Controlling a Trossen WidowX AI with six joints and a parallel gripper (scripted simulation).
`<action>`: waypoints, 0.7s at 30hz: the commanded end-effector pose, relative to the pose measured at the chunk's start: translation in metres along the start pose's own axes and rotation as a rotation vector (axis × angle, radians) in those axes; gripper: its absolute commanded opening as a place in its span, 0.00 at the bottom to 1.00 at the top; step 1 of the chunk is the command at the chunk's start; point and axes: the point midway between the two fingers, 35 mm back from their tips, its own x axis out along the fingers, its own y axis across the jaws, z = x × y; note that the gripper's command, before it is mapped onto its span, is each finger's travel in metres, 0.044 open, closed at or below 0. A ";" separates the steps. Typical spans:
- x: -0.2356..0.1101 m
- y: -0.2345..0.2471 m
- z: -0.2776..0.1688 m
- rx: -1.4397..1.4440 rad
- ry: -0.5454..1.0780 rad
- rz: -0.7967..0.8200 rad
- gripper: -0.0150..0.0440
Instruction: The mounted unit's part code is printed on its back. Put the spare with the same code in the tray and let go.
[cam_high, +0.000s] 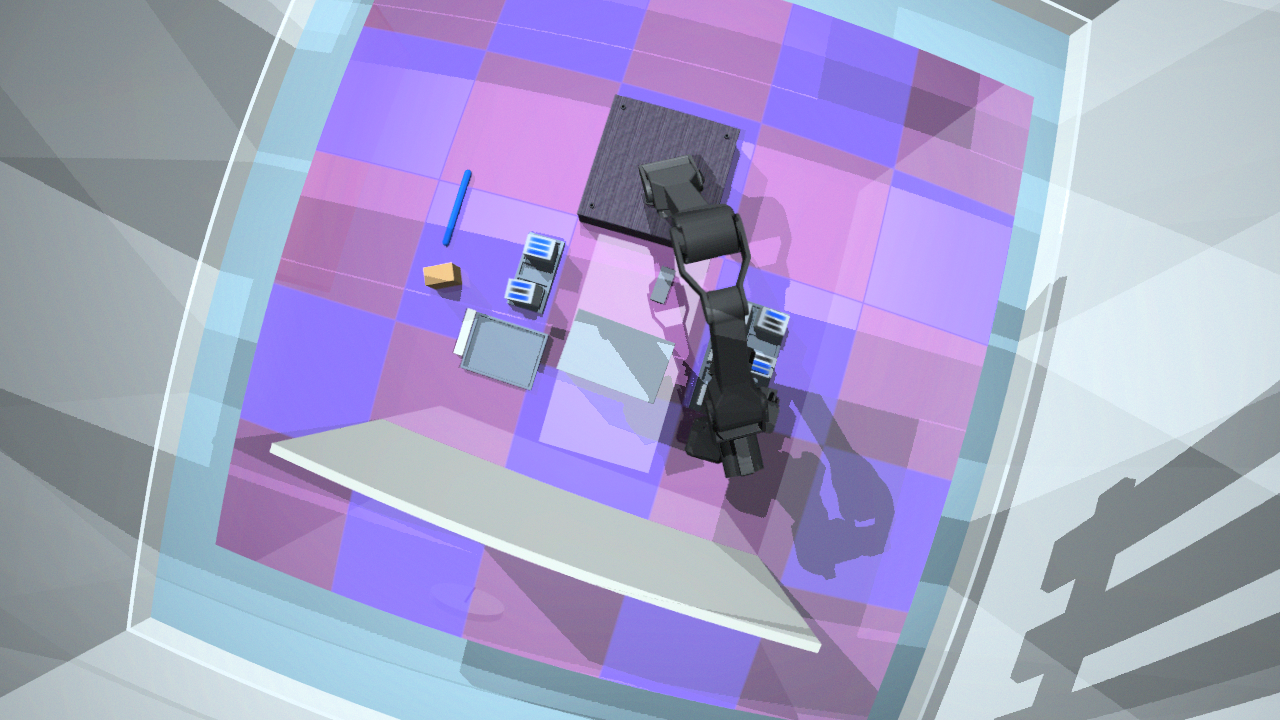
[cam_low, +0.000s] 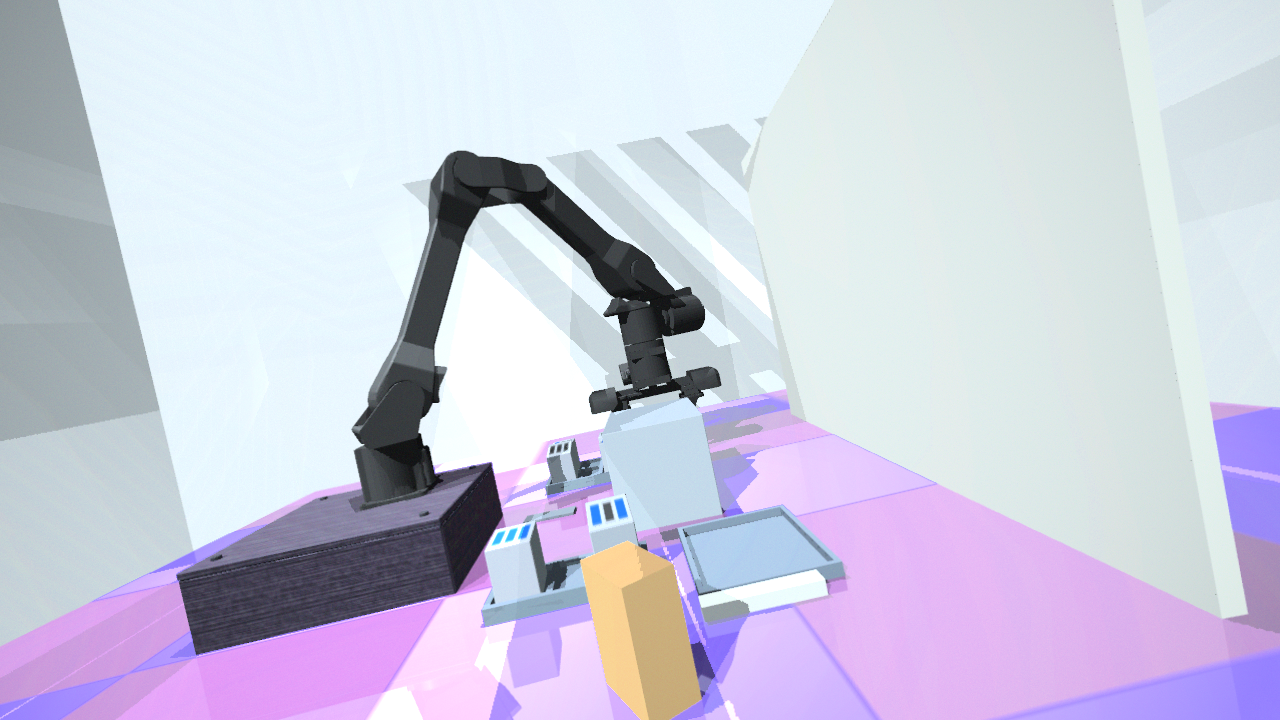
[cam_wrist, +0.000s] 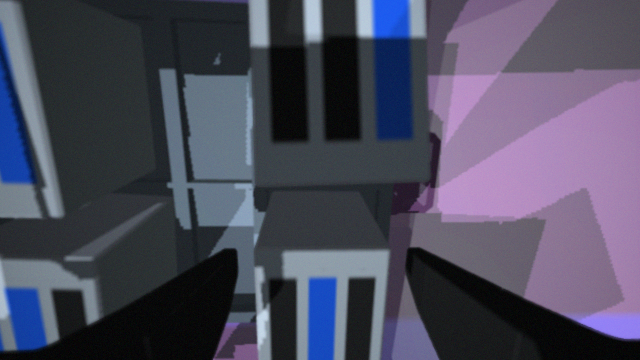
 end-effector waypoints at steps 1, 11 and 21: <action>0.006 0.003 -0.002 0.001 0.006 0.008 0.76; 0.006 0.003 -0.002 0.001 0.006 0.008 0.76; 0.005 0.002 -0.001 0.000 0.004 0.006 0.63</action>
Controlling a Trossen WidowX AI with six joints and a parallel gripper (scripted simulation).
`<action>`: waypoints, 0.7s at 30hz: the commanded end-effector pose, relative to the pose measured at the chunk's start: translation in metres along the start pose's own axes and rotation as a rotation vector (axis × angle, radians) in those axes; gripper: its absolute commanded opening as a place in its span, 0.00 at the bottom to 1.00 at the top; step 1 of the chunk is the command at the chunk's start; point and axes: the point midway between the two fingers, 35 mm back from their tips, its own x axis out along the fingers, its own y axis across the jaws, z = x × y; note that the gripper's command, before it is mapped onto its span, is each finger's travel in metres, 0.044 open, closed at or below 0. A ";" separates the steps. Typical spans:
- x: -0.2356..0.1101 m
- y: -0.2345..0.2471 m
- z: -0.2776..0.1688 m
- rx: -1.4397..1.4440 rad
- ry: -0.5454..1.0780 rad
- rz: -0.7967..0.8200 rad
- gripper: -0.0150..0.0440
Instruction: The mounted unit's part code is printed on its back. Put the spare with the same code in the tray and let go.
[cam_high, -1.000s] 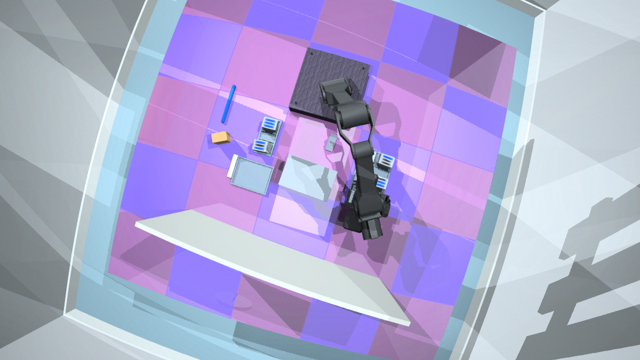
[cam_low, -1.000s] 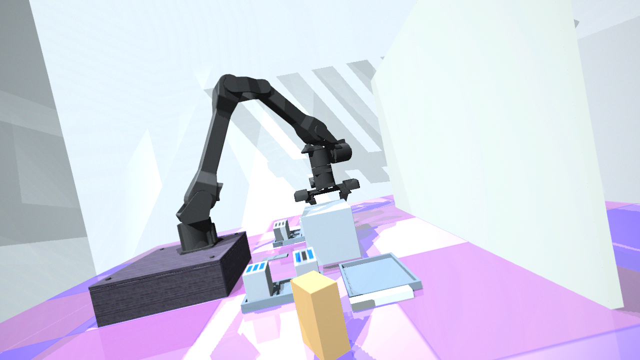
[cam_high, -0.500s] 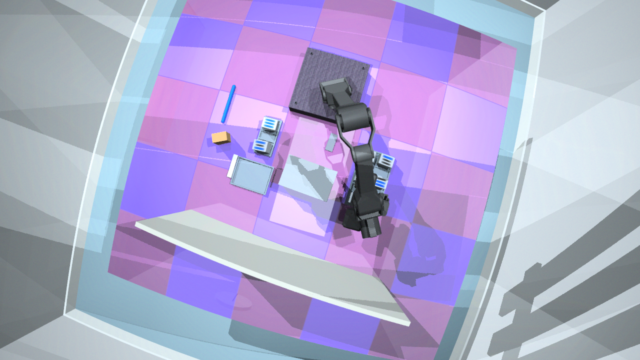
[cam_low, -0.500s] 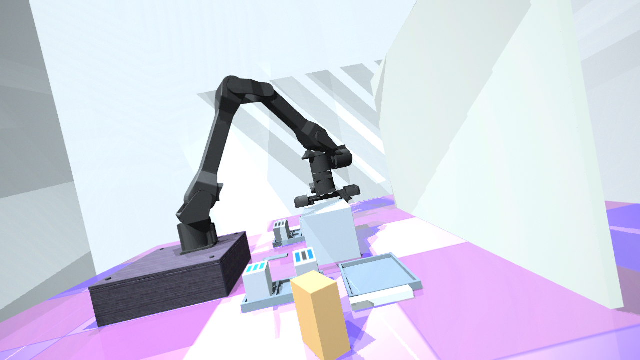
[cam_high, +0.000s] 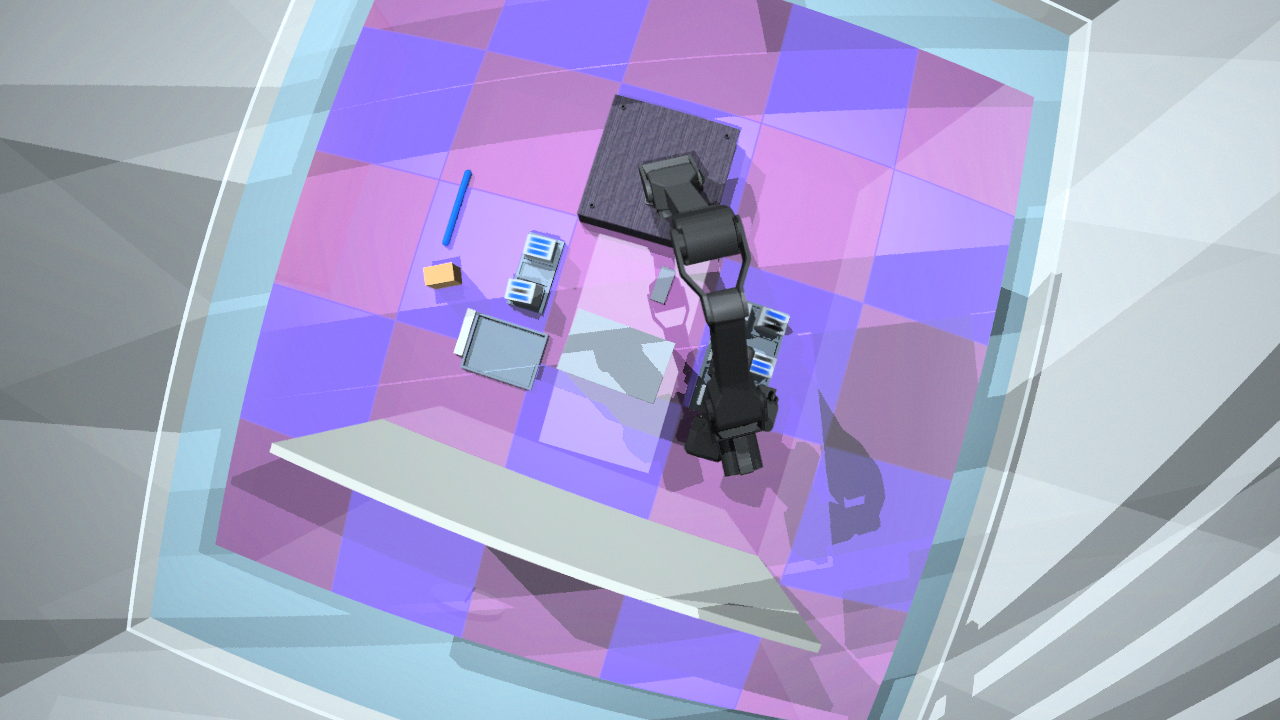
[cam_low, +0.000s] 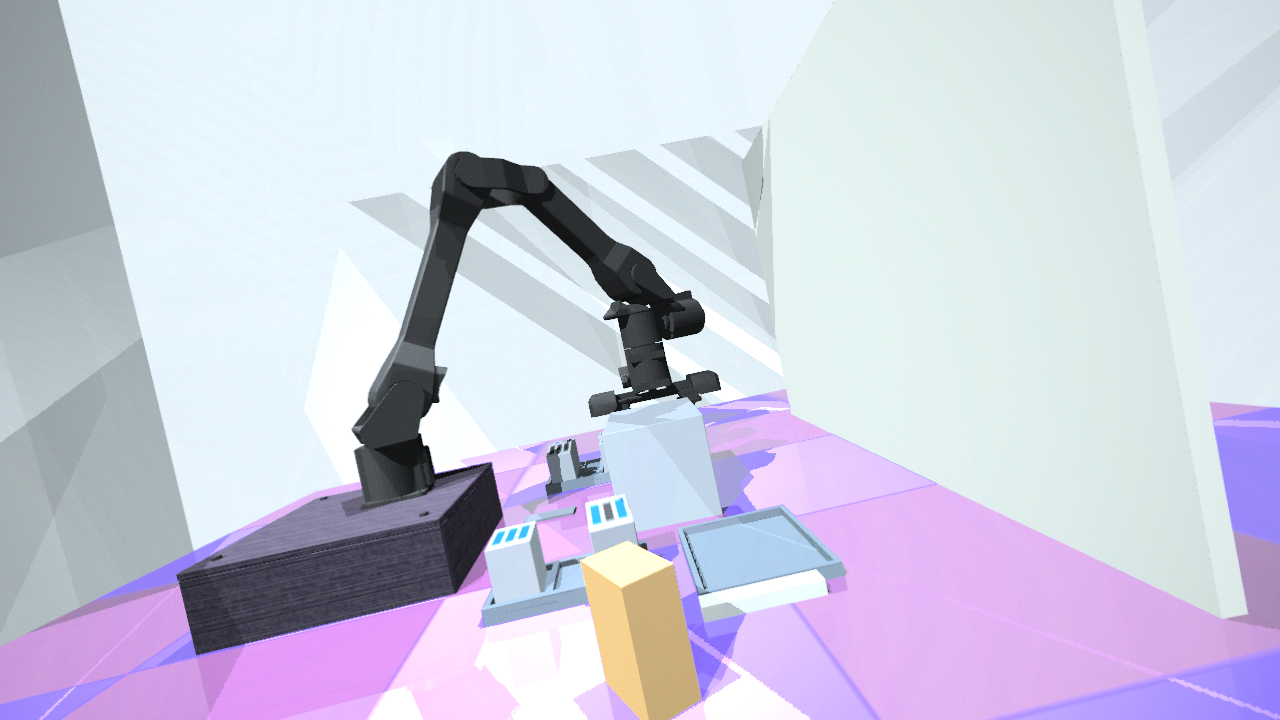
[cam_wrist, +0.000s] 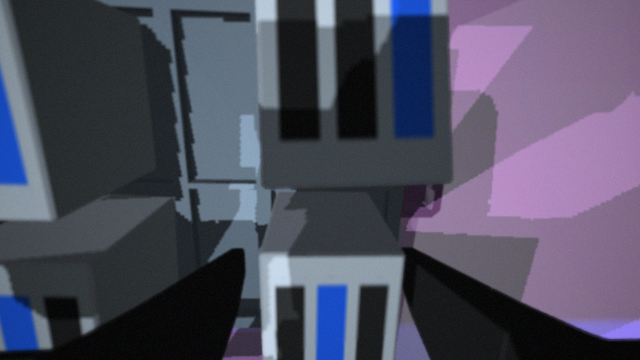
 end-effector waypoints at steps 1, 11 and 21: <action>0.000 0.000 0.000 0.000 0.000 0.000 0.58; 0.000 0.000 0.000 0.000 0.000 0.000 0.37; 0.000 0.000 0.000 0.000 0.000 0.000 0.25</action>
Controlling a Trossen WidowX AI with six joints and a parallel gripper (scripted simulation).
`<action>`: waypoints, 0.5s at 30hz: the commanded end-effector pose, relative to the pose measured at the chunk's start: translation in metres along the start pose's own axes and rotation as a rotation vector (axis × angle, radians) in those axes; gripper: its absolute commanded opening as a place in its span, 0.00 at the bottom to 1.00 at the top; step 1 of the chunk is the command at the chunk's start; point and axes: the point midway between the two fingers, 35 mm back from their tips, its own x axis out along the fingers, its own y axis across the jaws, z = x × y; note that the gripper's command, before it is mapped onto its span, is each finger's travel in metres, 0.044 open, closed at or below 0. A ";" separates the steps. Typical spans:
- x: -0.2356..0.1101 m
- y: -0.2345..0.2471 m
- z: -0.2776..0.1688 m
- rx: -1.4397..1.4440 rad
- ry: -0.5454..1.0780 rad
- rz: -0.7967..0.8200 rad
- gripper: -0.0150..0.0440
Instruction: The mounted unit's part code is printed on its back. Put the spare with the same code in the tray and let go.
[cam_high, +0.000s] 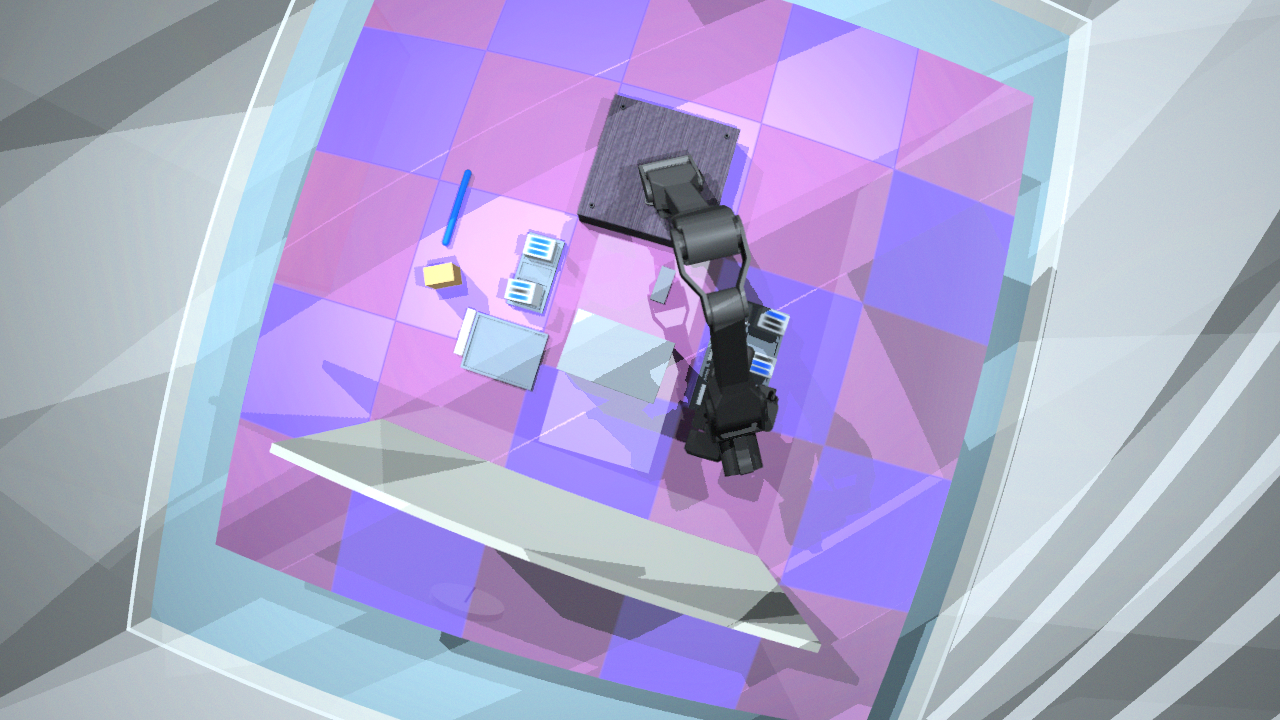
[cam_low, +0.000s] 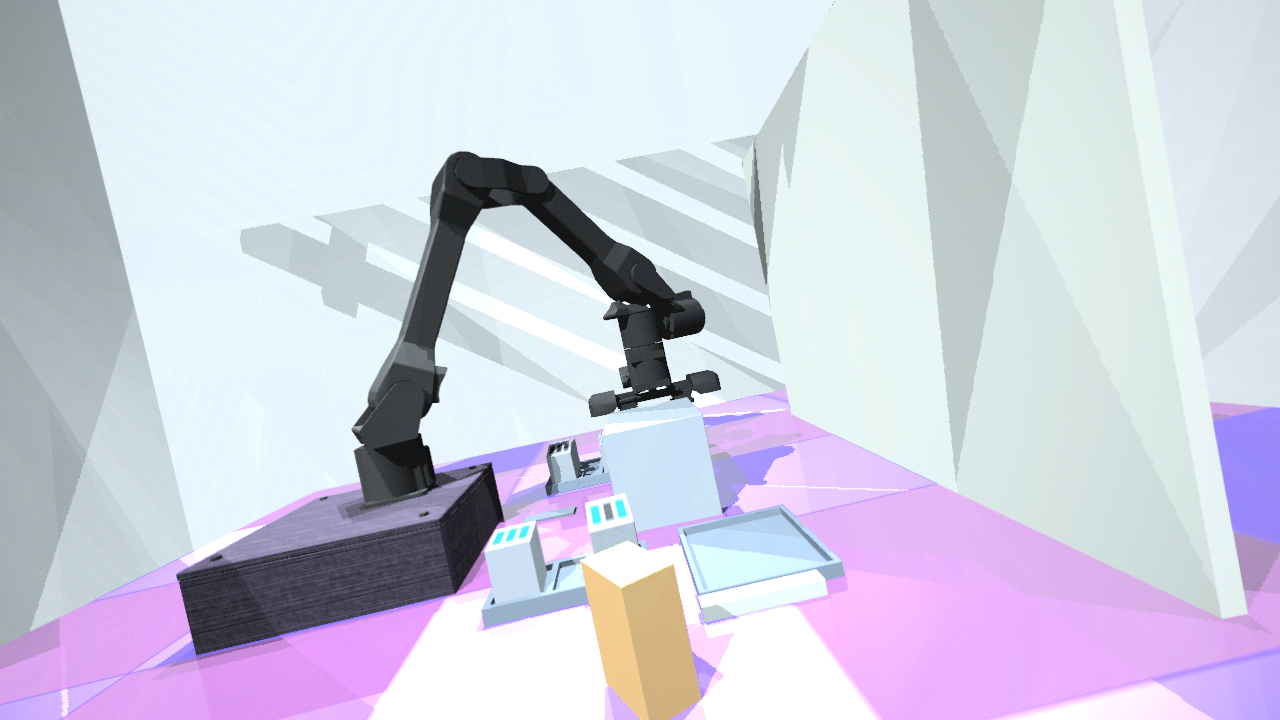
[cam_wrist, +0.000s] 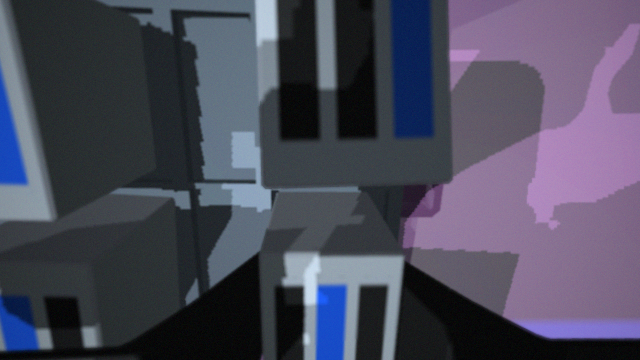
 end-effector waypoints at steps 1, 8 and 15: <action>-0.001 0.000 0.000 0.000 0.000 0.000 0.25; -0.051 -0.002 0.001 0.000 0.001 0.001 0.25; -0.079 0.000 0.000 0.001 0.002 0.002 0.25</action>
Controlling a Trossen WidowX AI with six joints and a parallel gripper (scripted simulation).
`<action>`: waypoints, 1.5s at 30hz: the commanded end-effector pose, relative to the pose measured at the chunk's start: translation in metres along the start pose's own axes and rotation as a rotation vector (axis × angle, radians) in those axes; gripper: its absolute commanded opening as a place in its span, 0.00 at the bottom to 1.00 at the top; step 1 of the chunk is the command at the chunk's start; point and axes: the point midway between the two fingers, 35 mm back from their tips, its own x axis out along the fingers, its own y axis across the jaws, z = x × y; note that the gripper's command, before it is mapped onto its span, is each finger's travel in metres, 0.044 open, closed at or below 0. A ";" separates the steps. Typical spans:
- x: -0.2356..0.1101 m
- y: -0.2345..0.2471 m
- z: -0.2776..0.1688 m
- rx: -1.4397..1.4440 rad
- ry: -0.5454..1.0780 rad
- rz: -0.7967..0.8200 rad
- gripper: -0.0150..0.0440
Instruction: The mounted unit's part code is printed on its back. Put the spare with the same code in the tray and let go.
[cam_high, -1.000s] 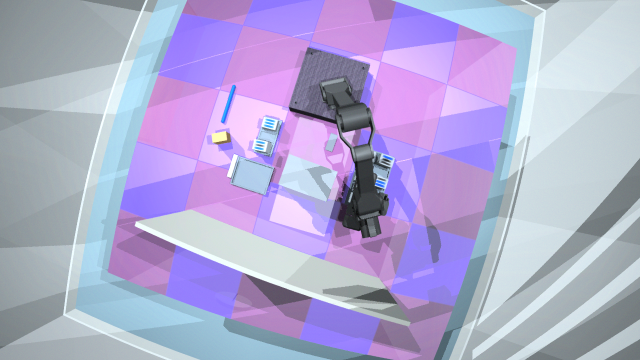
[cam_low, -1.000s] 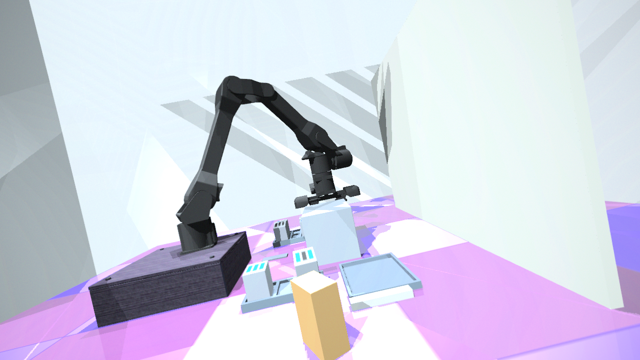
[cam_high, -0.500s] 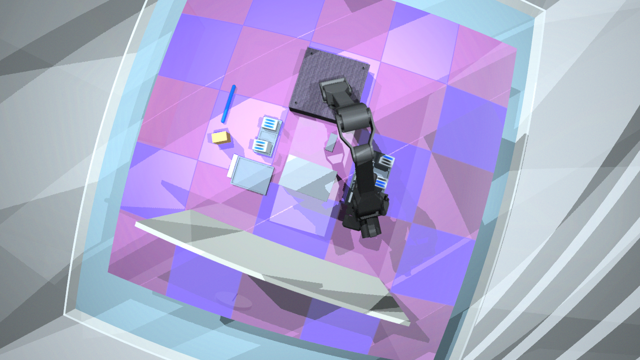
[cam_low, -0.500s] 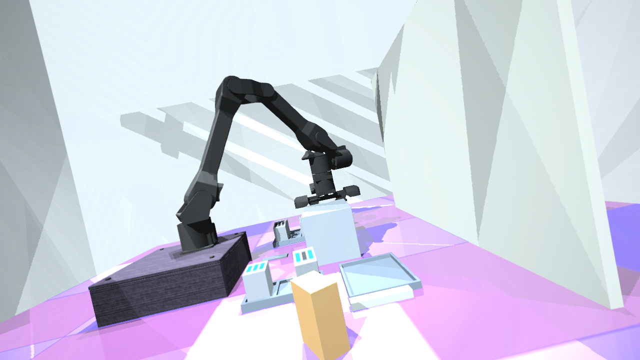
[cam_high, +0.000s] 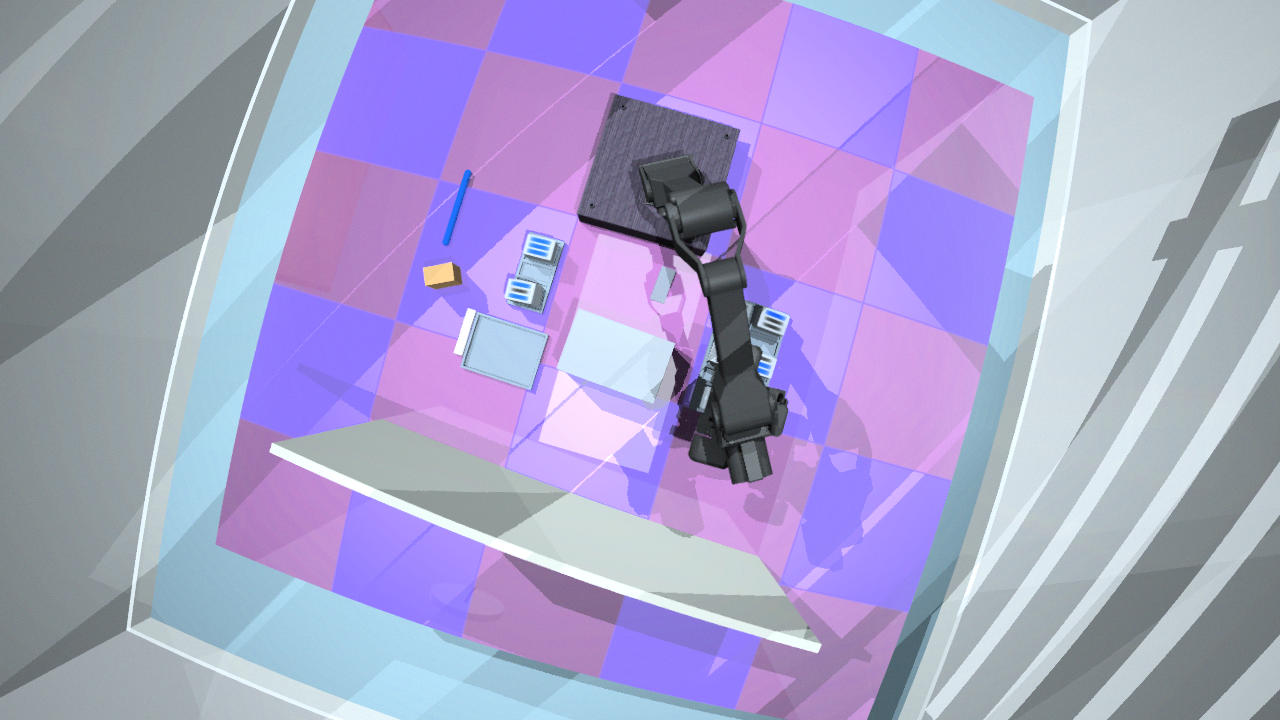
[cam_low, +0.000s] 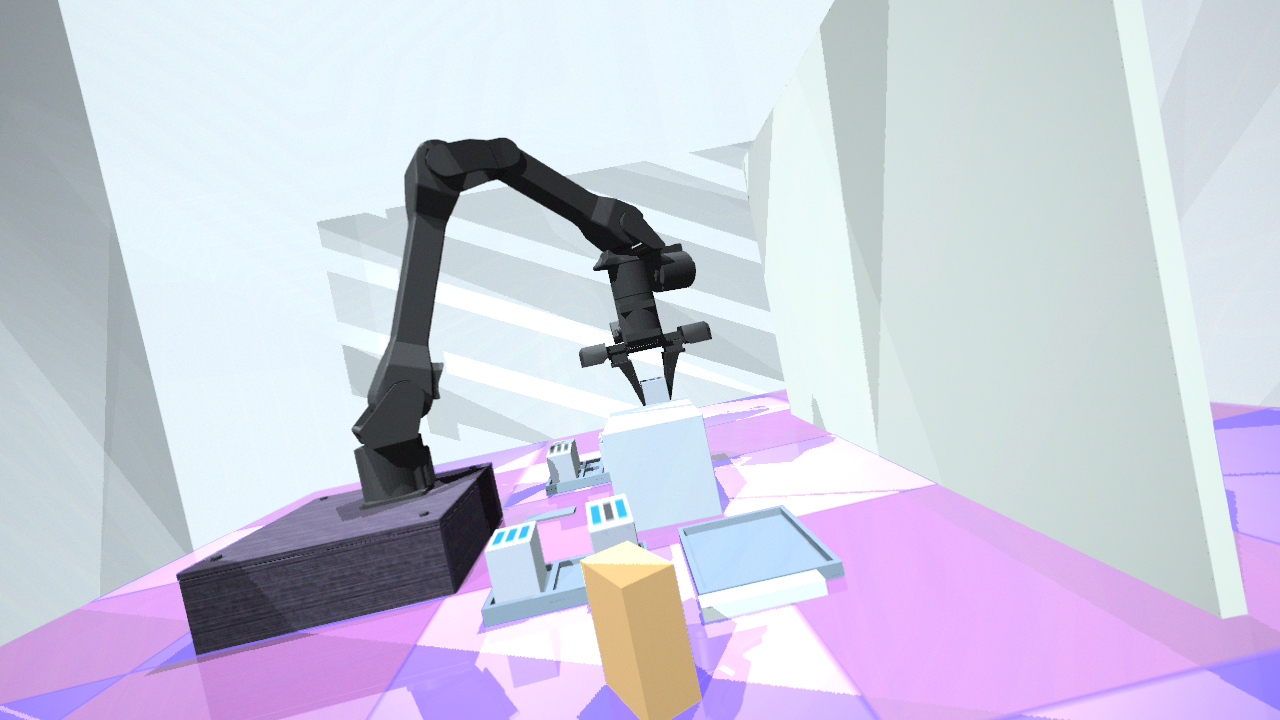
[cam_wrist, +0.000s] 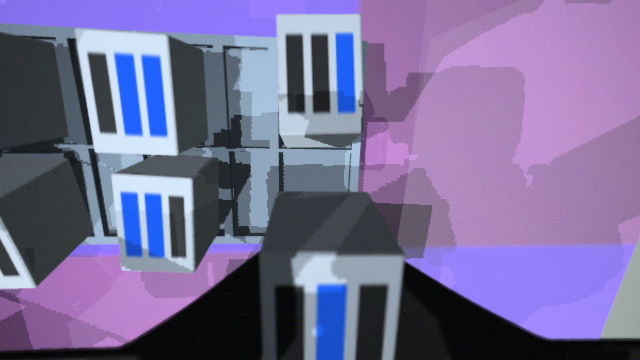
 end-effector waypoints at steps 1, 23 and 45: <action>-0.009 0.002 -0.001 0.003 0.003 0.010 0.25; -0.082 -0.001 -0.009 0.004 0.004 0.010 0.25; -0.085 -0.042 -0.113 0.083 0.009 -0.007 0.25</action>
